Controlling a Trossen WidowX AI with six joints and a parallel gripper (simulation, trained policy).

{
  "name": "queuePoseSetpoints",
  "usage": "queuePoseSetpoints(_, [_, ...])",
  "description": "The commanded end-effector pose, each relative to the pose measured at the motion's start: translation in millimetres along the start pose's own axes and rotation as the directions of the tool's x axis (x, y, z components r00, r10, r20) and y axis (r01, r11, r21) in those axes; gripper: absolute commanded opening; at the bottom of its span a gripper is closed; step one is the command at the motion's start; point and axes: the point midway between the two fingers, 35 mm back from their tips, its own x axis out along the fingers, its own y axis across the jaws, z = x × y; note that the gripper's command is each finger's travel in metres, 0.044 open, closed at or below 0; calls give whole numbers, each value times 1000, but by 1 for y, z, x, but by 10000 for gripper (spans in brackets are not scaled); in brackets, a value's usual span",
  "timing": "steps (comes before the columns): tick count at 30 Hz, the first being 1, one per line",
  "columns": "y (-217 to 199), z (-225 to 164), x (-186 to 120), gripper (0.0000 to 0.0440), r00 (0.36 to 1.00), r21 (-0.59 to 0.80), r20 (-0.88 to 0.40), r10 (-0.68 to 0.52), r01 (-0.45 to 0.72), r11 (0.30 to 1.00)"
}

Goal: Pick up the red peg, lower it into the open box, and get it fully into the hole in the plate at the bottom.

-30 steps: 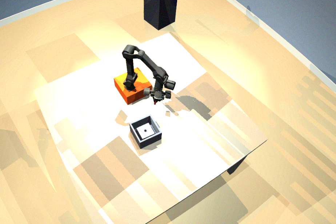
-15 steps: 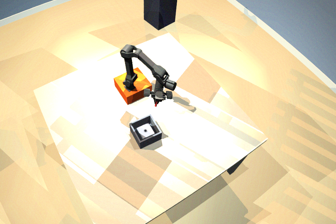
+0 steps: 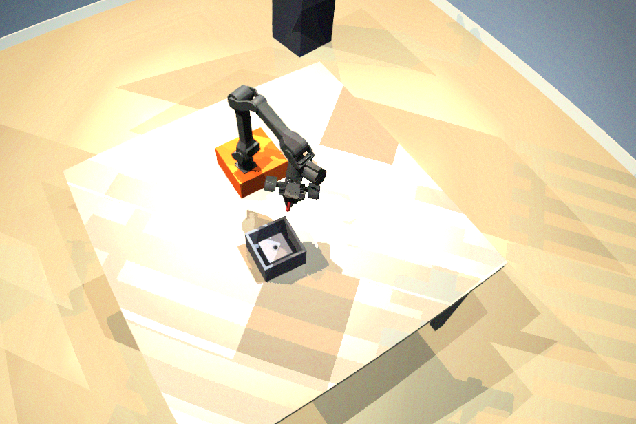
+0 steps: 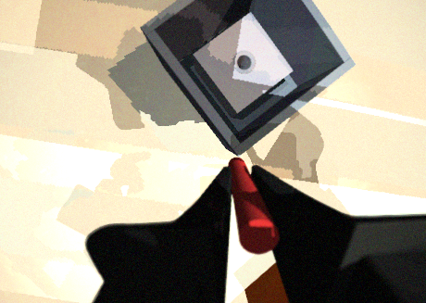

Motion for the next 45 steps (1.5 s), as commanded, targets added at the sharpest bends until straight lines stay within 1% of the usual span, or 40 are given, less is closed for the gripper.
queuePoseSetpoints(1, [-4, 13, 5, 0, 1000, 23, -7, 0, 0, 1000])
queuePoseSetpoints(23, [-24, 80, 49, 4, 1000, 184, -5, 16, -14, 983])
queuePoseSetpoints(29, [-26, 90, 65, 4, 1000, 211, -23, 20, -15, 977])
queuePoseSetpoints(35, [-26, 92, 86, 4, 999, 221, -49, 21, -10, 975])
queuePoseSetpoints(37, [-26, 91, 94, 25, 998, 216, -59, 18, -5, 976])
queuePoseSetpoints(42, [-28, 89, 109, 132, 997, 191, -82, 5, 11, 982])
queuePoseSetpoints(43, [-29, 89, 111, 142, 996, 182, -89, -2, 18, 983])
queuePoseSetpoints(45, [-29, 91, 116, 147, 995, 168, -96, -13, 29, 985])
